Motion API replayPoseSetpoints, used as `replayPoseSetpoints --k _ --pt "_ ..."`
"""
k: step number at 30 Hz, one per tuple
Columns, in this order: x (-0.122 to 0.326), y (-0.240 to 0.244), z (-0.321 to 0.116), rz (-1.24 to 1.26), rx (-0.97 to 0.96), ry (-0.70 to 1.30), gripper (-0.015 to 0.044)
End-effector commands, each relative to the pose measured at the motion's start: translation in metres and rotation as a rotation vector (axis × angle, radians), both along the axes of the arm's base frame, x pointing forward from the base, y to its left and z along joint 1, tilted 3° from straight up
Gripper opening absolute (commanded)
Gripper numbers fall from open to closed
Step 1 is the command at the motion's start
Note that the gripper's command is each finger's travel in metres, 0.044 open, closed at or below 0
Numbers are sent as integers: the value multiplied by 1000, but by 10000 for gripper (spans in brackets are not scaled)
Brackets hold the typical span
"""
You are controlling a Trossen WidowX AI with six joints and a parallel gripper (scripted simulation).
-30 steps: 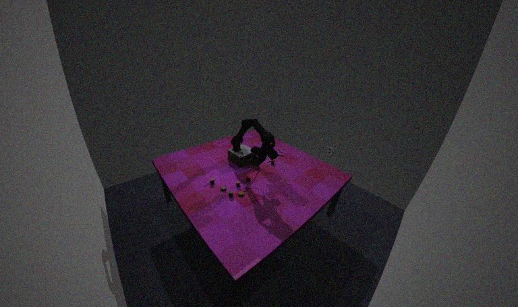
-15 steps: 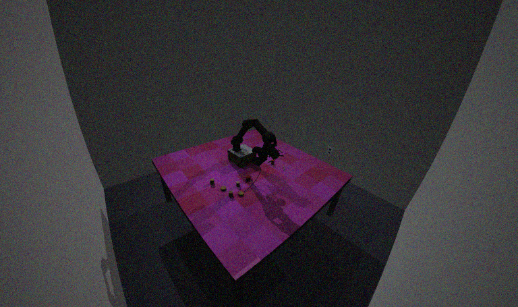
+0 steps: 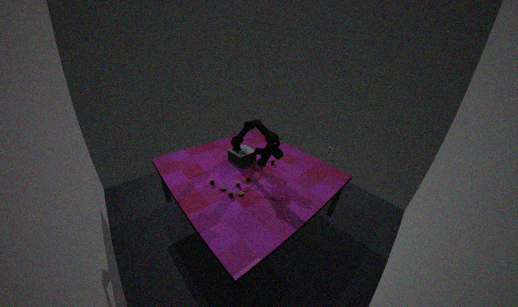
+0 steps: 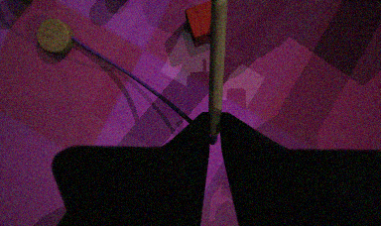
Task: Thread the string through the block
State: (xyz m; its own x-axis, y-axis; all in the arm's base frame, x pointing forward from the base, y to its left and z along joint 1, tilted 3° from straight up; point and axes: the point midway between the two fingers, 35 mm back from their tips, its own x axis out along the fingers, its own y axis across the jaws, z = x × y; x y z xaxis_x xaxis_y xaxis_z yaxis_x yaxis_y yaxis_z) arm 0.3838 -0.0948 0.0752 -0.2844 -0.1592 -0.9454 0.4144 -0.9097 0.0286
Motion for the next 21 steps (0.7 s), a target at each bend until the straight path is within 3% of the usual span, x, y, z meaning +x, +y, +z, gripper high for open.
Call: replayPoseSetpoints --k 1,10,21 --pt "7 0 -2 90 0 5 0" --pt "22 1 -2 315 0 15 0" --pt "20 2 0 297 3 9 0"
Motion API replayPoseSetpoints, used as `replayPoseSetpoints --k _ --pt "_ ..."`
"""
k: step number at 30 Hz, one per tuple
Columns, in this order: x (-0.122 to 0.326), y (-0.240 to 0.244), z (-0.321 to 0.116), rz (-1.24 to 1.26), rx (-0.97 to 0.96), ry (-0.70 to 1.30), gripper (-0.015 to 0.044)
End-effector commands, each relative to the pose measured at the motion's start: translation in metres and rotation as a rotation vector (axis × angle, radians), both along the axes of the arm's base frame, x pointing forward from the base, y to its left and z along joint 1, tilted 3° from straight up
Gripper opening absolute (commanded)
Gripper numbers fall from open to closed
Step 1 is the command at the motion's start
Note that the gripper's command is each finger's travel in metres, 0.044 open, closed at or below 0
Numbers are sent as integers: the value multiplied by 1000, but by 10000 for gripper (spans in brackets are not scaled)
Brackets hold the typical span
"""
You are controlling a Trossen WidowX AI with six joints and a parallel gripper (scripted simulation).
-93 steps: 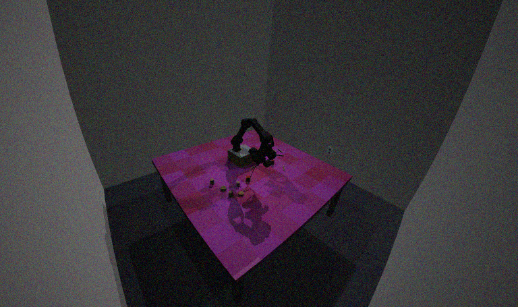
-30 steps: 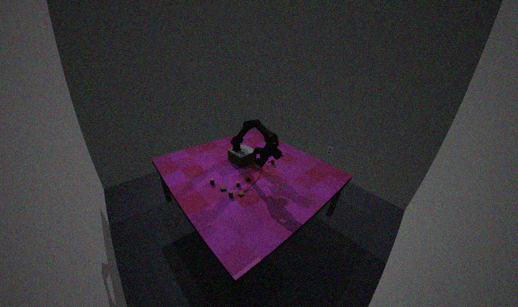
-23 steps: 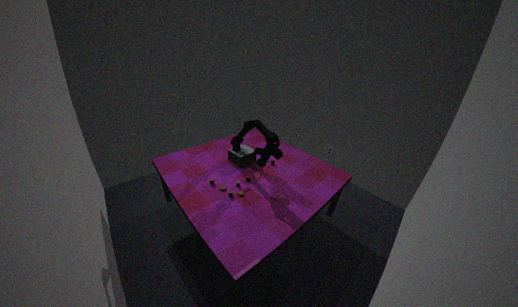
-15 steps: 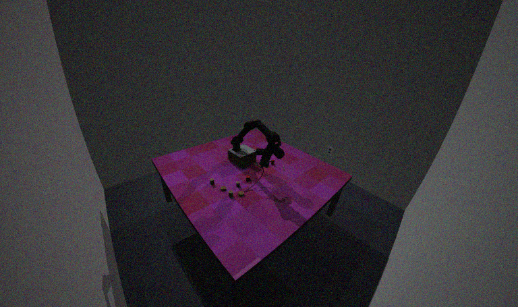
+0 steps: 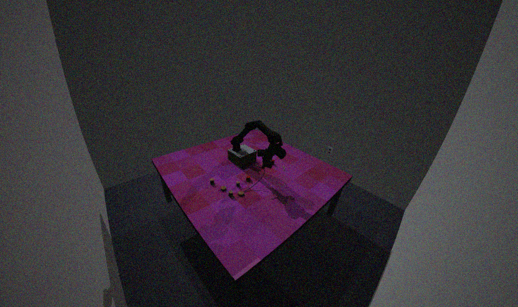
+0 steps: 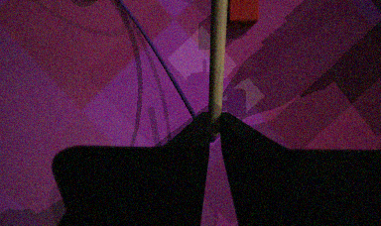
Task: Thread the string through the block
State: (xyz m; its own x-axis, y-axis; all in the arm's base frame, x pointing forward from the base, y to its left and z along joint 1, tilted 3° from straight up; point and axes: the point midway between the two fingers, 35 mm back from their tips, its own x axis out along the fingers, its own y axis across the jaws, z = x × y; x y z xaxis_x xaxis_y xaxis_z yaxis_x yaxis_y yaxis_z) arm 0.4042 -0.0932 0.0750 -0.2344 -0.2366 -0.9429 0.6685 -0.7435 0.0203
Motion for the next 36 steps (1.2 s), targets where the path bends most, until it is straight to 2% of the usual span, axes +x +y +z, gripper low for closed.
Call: replayPoseSetpoints --k 1,36 --pt "0 0 0 -8 2 -4 0" --pt "0 -11 -44 -2 116 -112 0"
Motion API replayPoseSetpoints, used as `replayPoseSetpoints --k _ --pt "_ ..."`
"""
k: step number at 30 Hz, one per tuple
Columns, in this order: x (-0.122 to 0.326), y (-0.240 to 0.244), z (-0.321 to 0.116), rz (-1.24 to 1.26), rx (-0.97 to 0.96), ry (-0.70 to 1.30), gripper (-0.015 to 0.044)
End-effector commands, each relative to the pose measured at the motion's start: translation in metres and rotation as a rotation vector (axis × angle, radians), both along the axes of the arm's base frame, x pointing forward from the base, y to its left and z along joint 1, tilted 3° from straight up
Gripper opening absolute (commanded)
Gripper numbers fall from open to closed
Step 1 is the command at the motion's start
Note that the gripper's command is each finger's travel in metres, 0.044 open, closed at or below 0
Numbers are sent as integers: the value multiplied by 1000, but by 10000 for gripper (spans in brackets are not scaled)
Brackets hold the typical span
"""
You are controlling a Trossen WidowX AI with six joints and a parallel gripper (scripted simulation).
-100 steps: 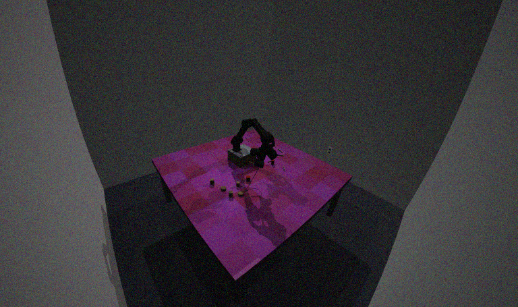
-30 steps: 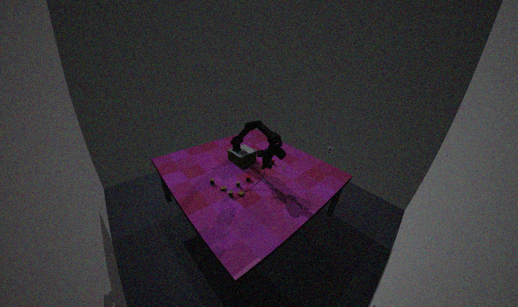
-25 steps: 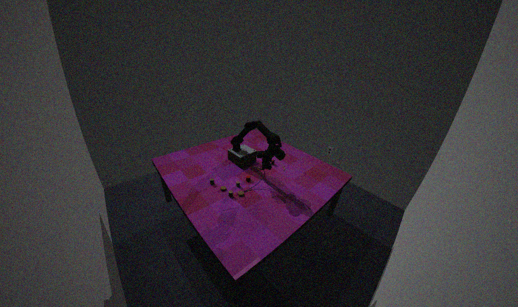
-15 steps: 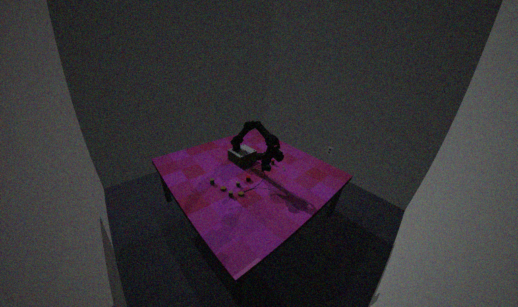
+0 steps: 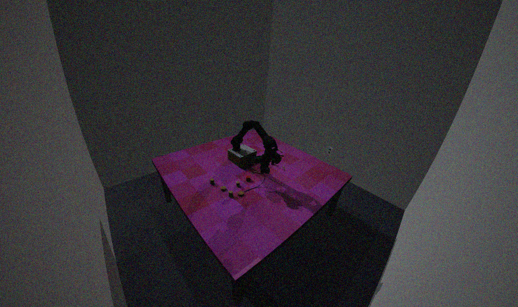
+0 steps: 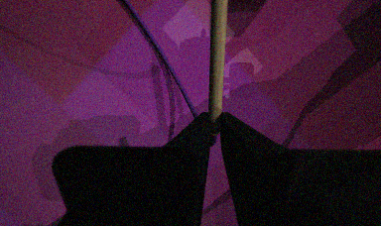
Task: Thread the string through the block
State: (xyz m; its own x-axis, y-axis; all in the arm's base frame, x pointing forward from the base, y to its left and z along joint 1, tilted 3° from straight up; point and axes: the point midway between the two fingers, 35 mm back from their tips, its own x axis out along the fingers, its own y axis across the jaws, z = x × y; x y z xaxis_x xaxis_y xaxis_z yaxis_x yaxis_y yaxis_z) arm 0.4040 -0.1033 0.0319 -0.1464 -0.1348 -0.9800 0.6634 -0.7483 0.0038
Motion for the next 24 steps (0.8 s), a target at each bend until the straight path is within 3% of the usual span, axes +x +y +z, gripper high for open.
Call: replayPoseSetpoints --k 1,24 --pt "0 -1 -2 4 15 -23 0" --pt "-5 -9 -31 18 87 -114 0"
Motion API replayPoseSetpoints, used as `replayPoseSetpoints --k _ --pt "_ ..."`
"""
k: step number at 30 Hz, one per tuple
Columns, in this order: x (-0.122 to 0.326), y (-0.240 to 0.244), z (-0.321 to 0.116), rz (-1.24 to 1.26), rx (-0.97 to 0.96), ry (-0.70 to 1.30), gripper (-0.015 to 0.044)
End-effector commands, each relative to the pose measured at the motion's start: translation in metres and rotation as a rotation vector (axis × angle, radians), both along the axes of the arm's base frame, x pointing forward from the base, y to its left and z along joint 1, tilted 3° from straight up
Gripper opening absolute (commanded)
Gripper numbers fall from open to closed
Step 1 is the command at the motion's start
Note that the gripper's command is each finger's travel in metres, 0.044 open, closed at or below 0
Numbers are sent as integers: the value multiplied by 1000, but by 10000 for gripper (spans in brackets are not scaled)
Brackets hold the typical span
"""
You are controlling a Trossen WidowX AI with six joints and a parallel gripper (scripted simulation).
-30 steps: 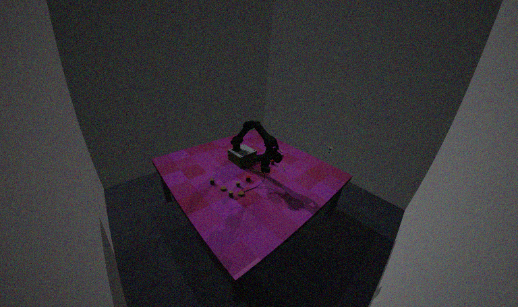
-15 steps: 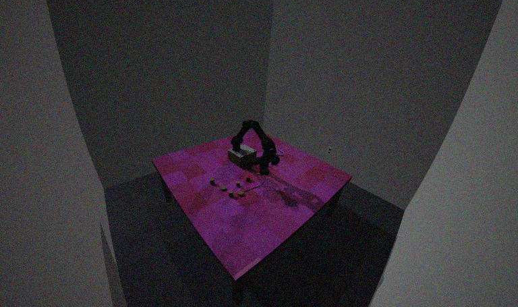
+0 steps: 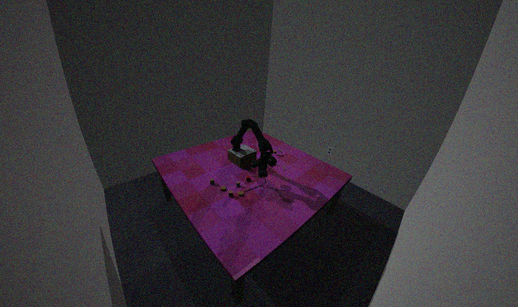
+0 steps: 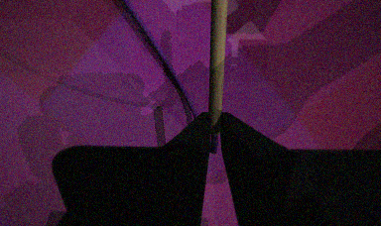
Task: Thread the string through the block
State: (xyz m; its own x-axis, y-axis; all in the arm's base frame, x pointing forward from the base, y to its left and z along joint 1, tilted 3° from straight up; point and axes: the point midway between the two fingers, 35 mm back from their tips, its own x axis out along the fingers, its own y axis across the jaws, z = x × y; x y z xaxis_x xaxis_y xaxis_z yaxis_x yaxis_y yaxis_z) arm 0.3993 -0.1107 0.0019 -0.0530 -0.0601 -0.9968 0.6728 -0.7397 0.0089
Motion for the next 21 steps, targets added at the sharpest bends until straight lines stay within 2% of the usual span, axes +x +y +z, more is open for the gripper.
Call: replayPoseSetpoints --k 1,21 --pt "-1 -1 -2 5 13 -26 0" --pt "10 6 -8 11 29 -50 0"
